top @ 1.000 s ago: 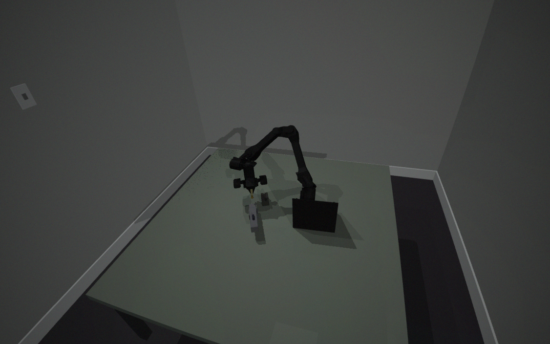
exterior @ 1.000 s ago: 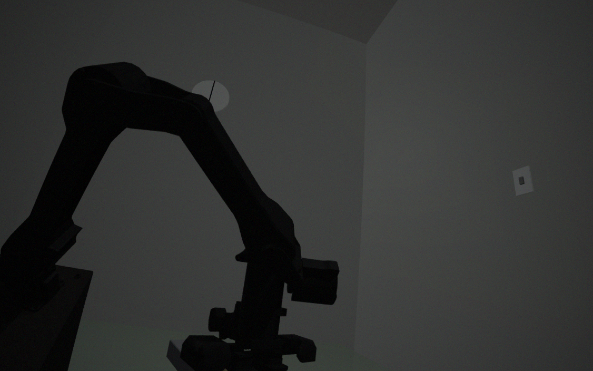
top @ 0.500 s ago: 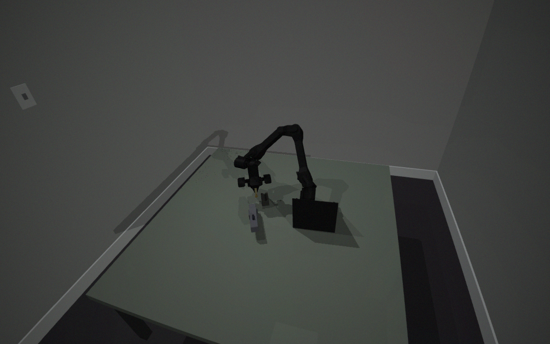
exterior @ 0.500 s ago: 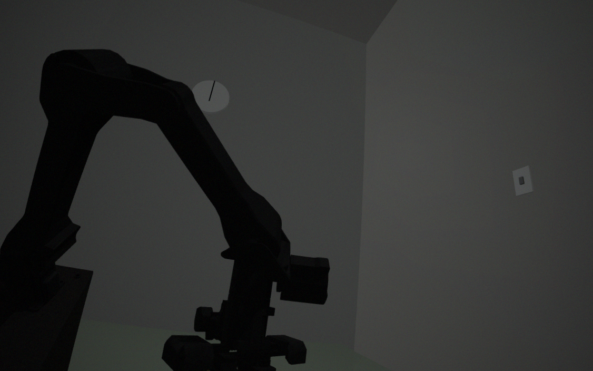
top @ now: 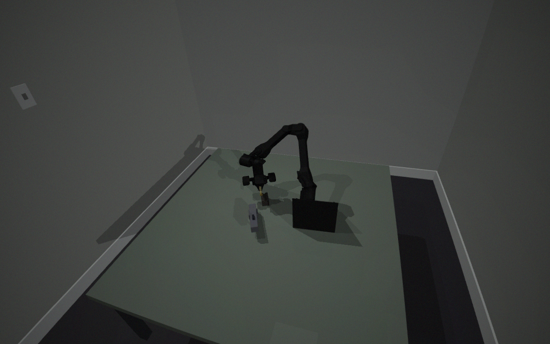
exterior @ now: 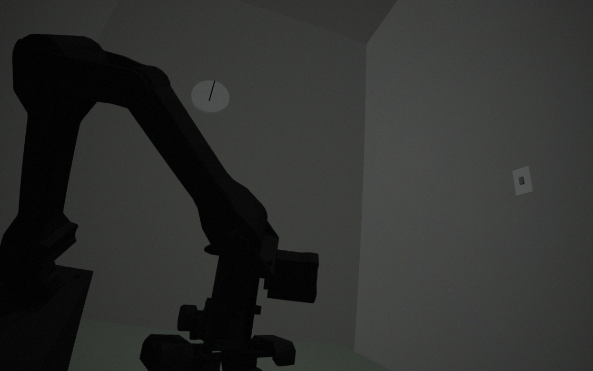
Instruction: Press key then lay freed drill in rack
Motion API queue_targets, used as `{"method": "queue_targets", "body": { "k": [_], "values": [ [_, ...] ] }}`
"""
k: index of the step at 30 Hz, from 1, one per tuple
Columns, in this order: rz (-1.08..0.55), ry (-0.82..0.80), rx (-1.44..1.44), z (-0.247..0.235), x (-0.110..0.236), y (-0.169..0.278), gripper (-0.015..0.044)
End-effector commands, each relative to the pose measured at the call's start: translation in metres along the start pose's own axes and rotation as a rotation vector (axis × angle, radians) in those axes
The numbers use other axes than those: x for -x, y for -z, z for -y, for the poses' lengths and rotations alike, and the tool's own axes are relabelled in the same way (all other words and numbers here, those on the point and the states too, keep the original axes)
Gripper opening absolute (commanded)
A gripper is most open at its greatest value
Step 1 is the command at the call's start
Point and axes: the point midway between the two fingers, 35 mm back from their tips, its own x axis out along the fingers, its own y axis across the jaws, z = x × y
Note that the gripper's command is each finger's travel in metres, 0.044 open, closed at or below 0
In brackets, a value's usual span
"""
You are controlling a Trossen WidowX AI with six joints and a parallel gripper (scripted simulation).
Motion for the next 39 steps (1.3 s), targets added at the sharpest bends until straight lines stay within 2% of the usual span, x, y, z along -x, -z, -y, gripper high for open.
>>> {"method": "queue_targets", "body": {
  "k": [1, 9, 22, 39],
  "values": [
    [0.002, 0.004, 0.000, -0.007, 0.002, 0.001, 0.0000],
    [0.001, 0.004, 0.001, -0.019, 0.003, 0.004, 0.0000],
    [0.000, 0.003, 0.001, -0.020, -0.022, 0.004, 0.0000],
    [0.000, 0.003, 0.001, -0.020, -0.038, 0.006, 0.0000]
  ]
}}
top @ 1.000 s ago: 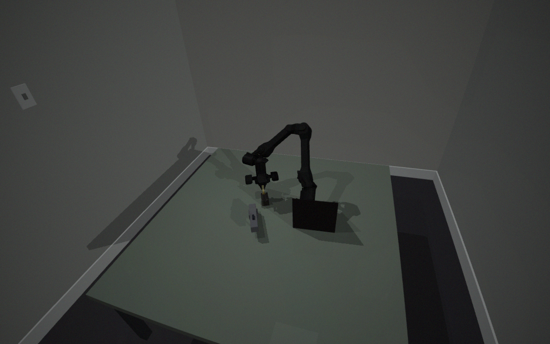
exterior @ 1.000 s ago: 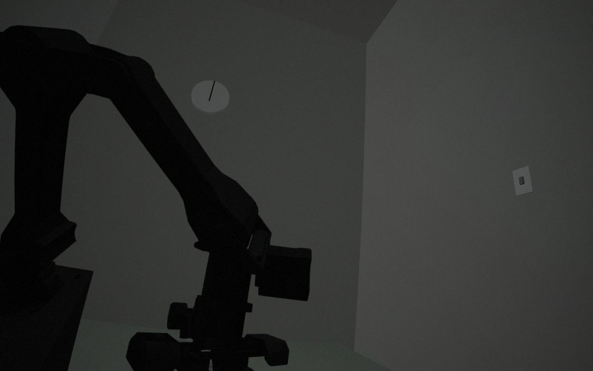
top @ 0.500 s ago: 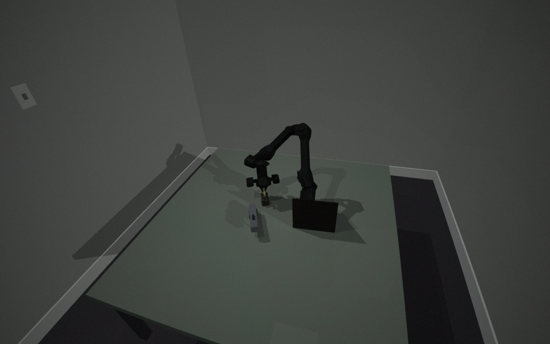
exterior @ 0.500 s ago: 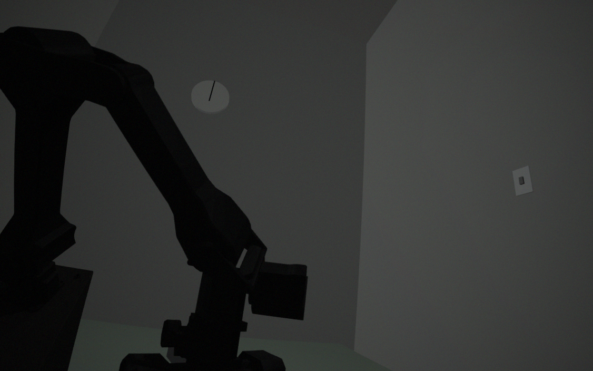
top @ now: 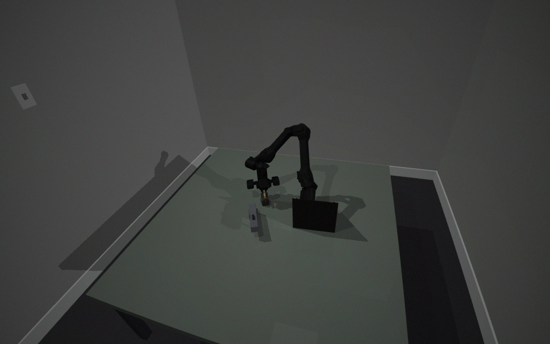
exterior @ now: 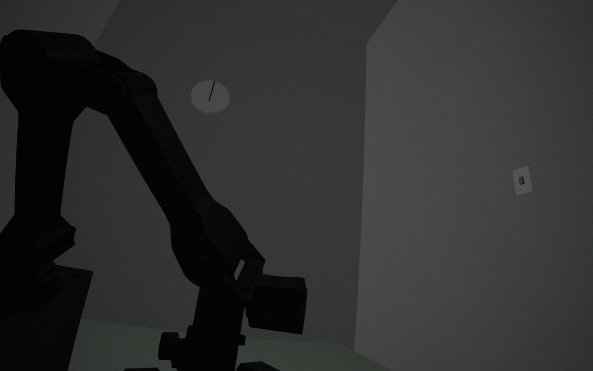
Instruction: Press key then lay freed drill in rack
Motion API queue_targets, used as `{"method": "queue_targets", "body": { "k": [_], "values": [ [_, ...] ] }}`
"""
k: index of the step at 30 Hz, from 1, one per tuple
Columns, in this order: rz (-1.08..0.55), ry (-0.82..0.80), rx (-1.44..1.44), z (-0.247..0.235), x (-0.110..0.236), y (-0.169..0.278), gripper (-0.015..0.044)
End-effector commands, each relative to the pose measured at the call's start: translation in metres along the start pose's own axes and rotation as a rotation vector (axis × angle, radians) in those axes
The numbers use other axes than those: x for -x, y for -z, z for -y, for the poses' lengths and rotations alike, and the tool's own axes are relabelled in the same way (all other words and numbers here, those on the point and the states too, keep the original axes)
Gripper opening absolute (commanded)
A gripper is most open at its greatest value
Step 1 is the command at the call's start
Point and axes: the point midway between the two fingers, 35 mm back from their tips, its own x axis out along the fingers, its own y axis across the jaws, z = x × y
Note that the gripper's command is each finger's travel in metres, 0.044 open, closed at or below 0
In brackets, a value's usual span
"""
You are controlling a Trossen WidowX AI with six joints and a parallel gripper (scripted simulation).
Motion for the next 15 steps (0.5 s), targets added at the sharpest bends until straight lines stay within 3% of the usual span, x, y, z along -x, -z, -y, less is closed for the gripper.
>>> {"method": "queue_targets", "body": {
  "k": [1, 11, 15],
  "values": [
    [0.004, 0.001, 0.005, 0.000, -0.005, -0.001, 0.0000],
    [0.004, 0.001, 0.005, 0.001, -0.016, -0.002, 0.0000],
    [0.000, 0.001, 0.001, 0.001, -0.012, -0.001, 0.0105]
  ]
}}
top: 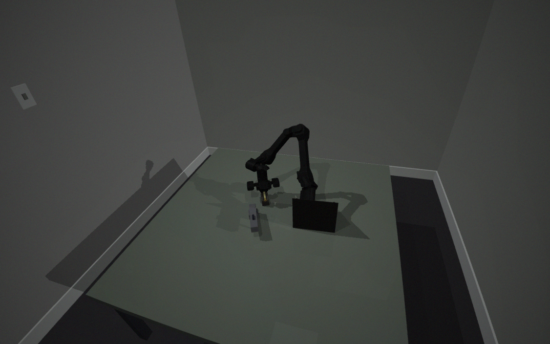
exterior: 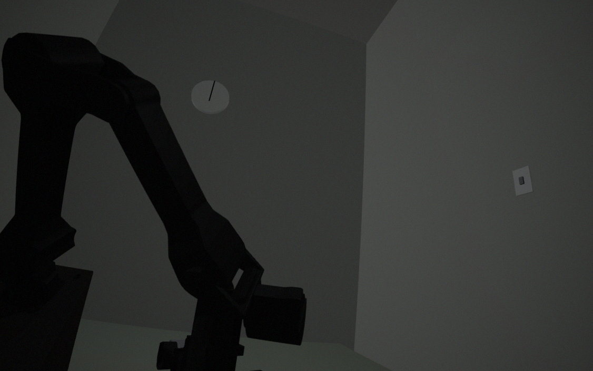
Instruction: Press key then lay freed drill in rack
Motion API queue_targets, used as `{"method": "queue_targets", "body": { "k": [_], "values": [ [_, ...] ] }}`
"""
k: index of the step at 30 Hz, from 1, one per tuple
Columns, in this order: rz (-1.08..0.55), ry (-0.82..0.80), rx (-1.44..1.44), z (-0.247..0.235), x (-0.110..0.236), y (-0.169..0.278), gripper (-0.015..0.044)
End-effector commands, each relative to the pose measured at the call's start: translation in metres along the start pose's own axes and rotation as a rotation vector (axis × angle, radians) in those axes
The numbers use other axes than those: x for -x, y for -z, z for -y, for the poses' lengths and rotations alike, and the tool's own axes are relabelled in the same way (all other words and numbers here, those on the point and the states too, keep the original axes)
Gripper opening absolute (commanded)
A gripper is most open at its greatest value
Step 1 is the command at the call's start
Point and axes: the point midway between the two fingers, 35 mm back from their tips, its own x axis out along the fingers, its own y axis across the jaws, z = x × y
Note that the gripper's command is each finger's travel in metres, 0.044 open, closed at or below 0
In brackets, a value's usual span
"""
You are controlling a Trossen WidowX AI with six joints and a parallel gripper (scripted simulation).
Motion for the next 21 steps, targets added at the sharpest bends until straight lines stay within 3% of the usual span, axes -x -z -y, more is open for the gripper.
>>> {"method": "queue_targets", "body": {
  "k": [1, 13, 21],
  "values": [
    [0.000, 0.000, -0.002, 0.000, 0.000, 0.000, 0.0131],
    [0.000, 0.000, -0.002, 0.000, 0.000, 0.000, 0.0440],
    [0.005, 0.001, 0.002, -0.001, 0.036, -0.003, 0.0440]
  ]
}}
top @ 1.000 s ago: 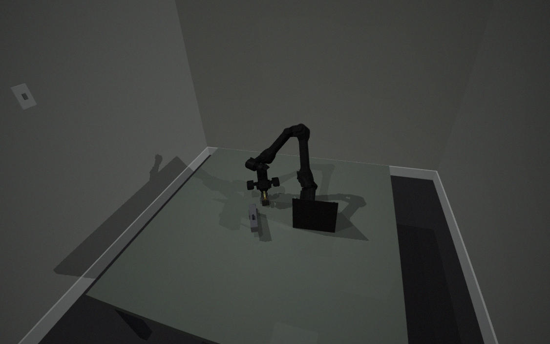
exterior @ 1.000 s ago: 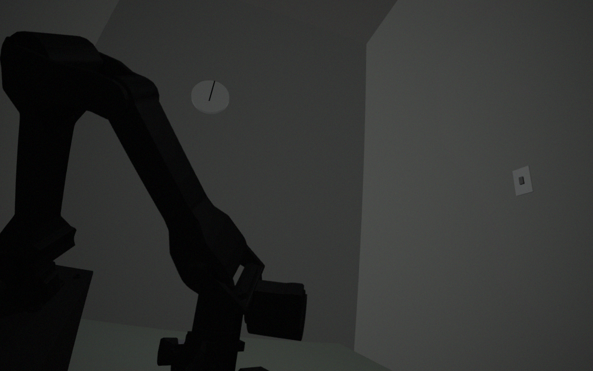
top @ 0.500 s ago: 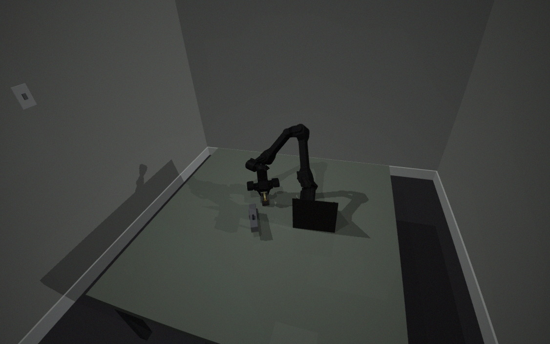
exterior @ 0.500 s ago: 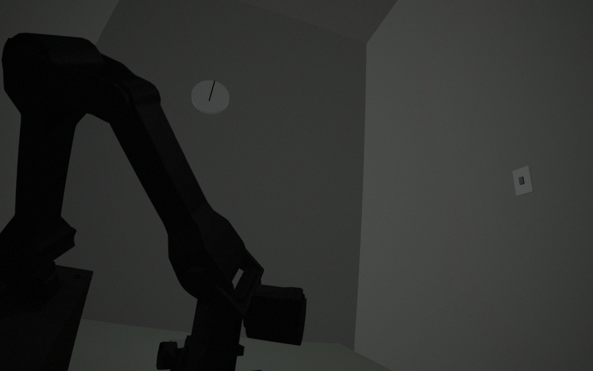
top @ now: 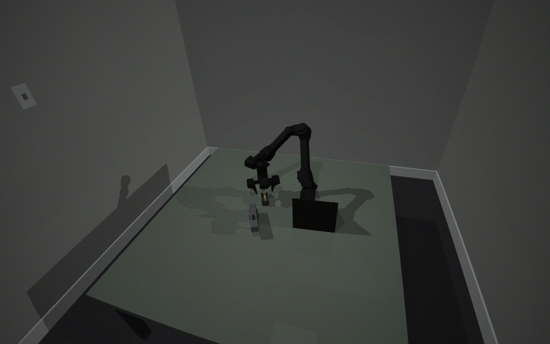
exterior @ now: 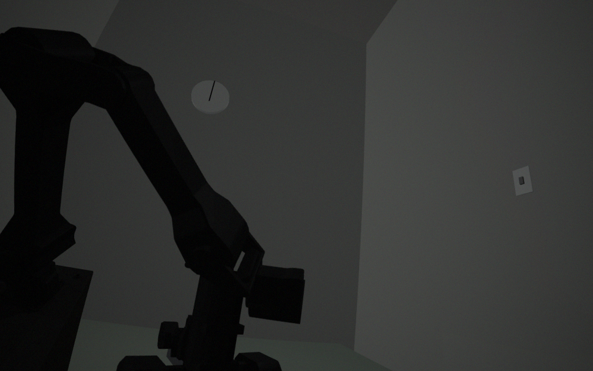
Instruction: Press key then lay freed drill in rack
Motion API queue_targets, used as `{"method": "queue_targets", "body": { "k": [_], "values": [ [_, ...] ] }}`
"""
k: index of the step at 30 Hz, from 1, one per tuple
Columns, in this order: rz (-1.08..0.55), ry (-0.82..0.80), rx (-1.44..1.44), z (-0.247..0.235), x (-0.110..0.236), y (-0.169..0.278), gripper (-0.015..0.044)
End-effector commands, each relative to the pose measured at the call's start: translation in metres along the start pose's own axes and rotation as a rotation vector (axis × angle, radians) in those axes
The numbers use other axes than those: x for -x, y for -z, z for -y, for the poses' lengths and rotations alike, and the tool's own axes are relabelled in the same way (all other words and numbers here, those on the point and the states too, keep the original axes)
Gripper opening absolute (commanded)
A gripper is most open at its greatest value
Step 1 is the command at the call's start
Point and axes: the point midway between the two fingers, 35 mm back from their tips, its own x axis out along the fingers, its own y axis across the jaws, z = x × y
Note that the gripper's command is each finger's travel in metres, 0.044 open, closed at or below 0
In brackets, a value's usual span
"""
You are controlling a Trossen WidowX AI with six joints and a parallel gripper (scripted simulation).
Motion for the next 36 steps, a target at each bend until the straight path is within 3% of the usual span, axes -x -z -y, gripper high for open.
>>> {"method": "queue_targets", "body": {
  "k": [1, 10, 14, 23, 32, 36],
  "values": [
    [-0.008, 0.005, -0.007, 0.001, 0.018, 0.002, 0.0440],
    [-0.006, 0.006, -0.007, 0.002, 0.055, 0.004, 0.0440],
    [0.004, 0.025, -0.079, 0.006, 0.051, 0.004, 0.0440],
    [0.191, 0.273, -1.094, 0.061, 0.084, 0.036, 0.0440],
    [0.646, 0.404, -2.030, 0.108, 0.135, 0.077, 0.0440],
    [0.806, 0.398, -2.223, 0.118, 0.152, 0.087, 0.0440]
  ]
}}
